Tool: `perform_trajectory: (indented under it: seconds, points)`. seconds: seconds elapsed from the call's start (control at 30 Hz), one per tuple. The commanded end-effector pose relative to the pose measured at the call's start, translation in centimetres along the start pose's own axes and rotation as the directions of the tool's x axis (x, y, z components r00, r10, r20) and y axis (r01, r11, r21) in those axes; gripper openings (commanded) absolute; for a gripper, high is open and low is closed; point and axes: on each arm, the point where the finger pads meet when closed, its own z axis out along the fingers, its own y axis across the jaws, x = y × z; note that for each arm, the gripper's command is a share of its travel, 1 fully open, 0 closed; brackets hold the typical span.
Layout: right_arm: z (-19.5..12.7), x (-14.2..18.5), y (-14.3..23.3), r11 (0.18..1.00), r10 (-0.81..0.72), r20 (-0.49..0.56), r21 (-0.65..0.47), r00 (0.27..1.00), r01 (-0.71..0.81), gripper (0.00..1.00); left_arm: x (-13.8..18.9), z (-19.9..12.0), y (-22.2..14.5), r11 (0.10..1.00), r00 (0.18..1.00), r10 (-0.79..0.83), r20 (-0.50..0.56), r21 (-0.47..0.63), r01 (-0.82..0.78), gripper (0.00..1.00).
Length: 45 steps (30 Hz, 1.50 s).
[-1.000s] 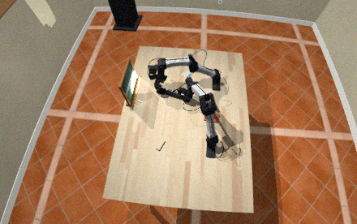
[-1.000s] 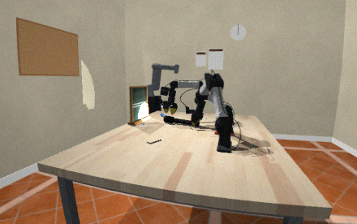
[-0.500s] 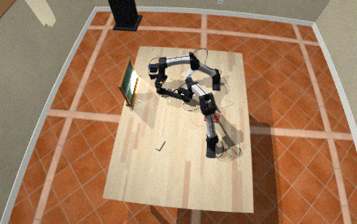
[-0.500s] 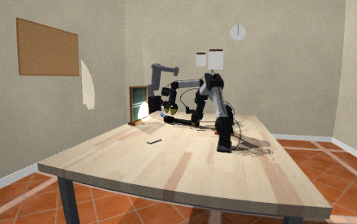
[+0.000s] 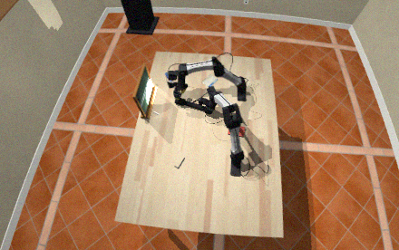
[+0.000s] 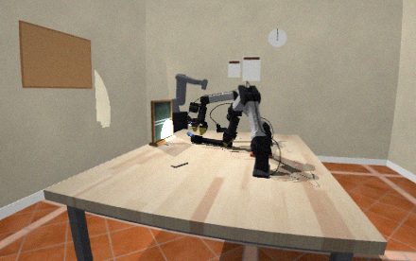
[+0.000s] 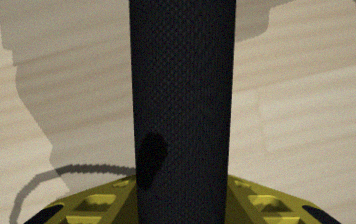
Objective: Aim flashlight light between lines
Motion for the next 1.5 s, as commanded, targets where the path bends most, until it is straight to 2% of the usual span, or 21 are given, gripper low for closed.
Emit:
perform_trajectory:
  seconds: [0.0, 0.1, 0.13, 0.2, 0.4, 1.3, 1.4, 1.43, 1.47]
  points:
    - [0.6, 0.3, 0.5, 1.0, -0.008, -0.004, 0.001, 1.0, 0.008, 1.0, -0.5, -1.6, -0.7, 0.999, 0.999, 0.021, 0.035, 0.038, -0.022, 0.3]
    - [1.2, 0.6, 0.3, 1.0, -0.005, -0.025, 0.0, 1.0, 0.005, 1.0, -0.5, -1.6, -0.7, 0.999, 0.999, 0.021, 0.035, 0.038, -0.022, 0.3]
    - [-0.2, -0.1, 0.3, 1.0, -0.004, 0.007, -0.008, 1.0, 0.004, 1.0, -0.5, -1.6, -0.7, 0.999, 0.999, 0.021, 0.035, 0.038, -0.022, 0.3]
    - [1.7, 0.4, -0.2, 1.0, 0.006, -0.025, 0.004, 1.0, -0.006, 1.0, -0.5, -1.6, -0.7, 0.999, 0.999, 0.021, 0.035, 0.038, -0.022, 0.3]
    - [2.7, 0.5, 0.1, 1.0, -0.003, -0.023, 0.011, 1.0, 0.004, 1.0, -0.5, -1.6, -0.7, 0.999, 0.999, 0.021, 0.035, 0.038, -0.022, 0.3]
    - [6.8, 0.8, -0.2, 1.0, 0.0, -0.031, 0.021, 1.0, 0.001, 1.0, -0.5, -1.6, -0.7, 0.999, 0.999, 0.021, 0.035, 0.038, -0.022, 0.3]
    - [6.5, 0.3, -0.4, 1.0, 0.005, -0.02, 0.018, 1.0, -0.005, 1.0, -0.5, -1.6, -0.7, 0.999, 0.999, 0.021, 0.035, 0.038, -0.022, 0.3]
    - [6.6, 0.5, -0.4, 1.0, 0.006, -0.025, 0.02, 1.0, -0.005, 0.5, -0.5, -1.6, -0.7, 0.999, 0.999, 0.021, 0.035, 0.038, -0.022, 0.3]
    - [6.7, 0.5, -0.4, 1.0, 0.006, -0.026, 0.019, 1.0, -0.005, 0.5, -0.5, -1.6, -0.7, 0.999, 0.999, 0.021, 0.035, 0.038, -0.022, 0.3]
